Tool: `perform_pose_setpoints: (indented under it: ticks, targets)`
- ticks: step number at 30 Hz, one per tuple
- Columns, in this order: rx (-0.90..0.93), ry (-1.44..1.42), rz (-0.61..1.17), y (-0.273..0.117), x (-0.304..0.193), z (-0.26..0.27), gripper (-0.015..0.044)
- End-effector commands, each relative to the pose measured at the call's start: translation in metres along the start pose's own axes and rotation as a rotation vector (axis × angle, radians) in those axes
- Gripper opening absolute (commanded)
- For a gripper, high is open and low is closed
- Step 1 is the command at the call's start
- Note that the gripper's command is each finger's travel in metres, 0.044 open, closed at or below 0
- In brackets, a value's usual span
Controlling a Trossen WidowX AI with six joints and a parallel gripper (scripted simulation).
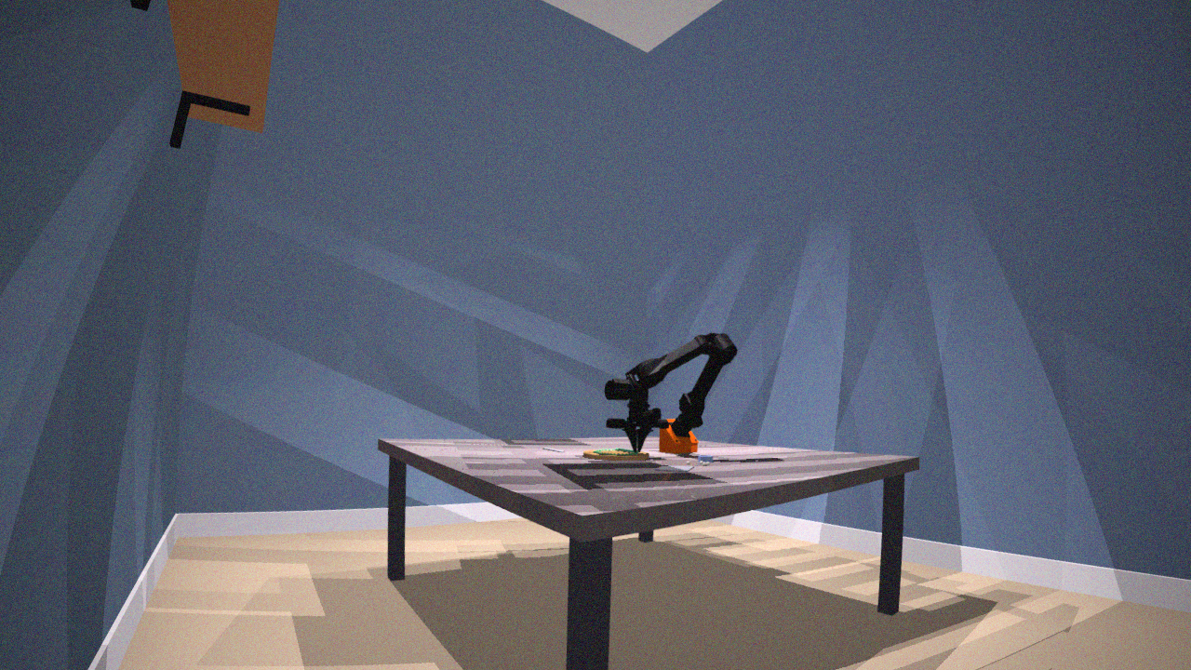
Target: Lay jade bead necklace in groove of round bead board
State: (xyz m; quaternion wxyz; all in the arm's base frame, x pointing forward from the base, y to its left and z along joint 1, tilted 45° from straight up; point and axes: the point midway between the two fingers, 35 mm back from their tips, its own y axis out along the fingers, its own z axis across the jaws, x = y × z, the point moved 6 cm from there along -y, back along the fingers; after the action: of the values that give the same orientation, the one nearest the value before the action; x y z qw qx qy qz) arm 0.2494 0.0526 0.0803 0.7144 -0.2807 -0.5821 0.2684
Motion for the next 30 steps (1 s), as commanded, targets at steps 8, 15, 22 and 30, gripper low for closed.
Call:
perform_pose_setpoints:
  ticks: [8,15,22,30]
  targets:
    - [-0.001,0.000,0.000,-0.0005,0.0000,-0.0002,0.0263]
    - [0.005,0.010,-0.001,-0.0022,-0.0005,0.0011,0.0440]
    - [0.004,0.008,-0.002,-0.0055,-0.0007,0.0011,0.0440]
    - [0.004,0.008,-0.002,-0.0055,-0.0007,0.0011,0.0440]
